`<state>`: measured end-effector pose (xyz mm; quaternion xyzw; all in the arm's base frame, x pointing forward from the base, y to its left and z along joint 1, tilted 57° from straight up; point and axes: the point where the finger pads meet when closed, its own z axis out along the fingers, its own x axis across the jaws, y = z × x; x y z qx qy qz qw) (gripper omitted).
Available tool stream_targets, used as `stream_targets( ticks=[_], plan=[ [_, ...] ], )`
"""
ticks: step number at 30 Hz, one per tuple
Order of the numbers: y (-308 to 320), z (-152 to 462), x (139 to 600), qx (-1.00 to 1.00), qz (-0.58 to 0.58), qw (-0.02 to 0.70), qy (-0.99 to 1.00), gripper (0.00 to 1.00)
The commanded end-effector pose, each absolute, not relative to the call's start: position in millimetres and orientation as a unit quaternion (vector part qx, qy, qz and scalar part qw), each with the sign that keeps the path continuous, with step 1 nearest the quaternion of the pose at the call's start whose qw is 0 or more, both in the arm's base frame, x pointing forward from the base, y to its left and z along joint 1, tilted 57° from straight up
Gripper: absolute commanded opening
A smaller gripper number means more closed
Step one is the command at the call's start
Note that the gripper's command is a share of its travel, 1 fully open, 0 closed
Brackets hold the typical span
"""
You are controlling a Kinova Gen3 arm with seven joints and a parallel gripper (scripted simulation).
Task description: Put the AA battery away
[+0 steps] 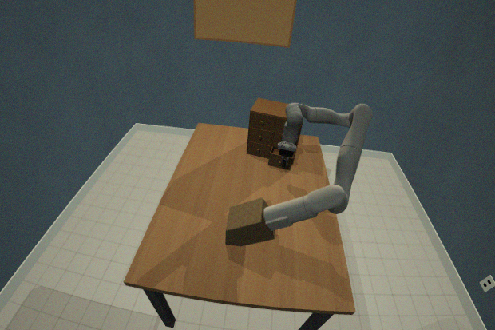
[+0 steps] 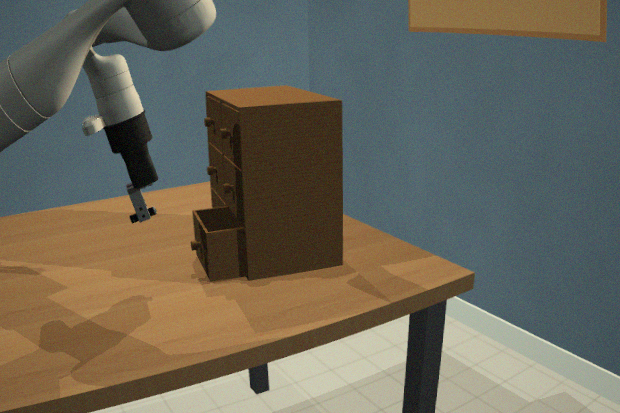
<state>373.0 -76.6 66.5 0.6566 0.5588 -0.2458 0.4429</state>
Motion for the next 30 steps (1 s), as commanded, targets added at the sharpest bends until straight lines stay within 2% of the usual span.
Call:
stream_targets(
  ticks=[1, 30],
  plan=[
    [-74.2, 66.3, 371.4, 0.646, -0.238, 0.452, 0.567, 0.31],
    [-74.9, 64.7, 367.4, 0.545, -0.122, 0.570, 0.603, 0.31]
  ],
)
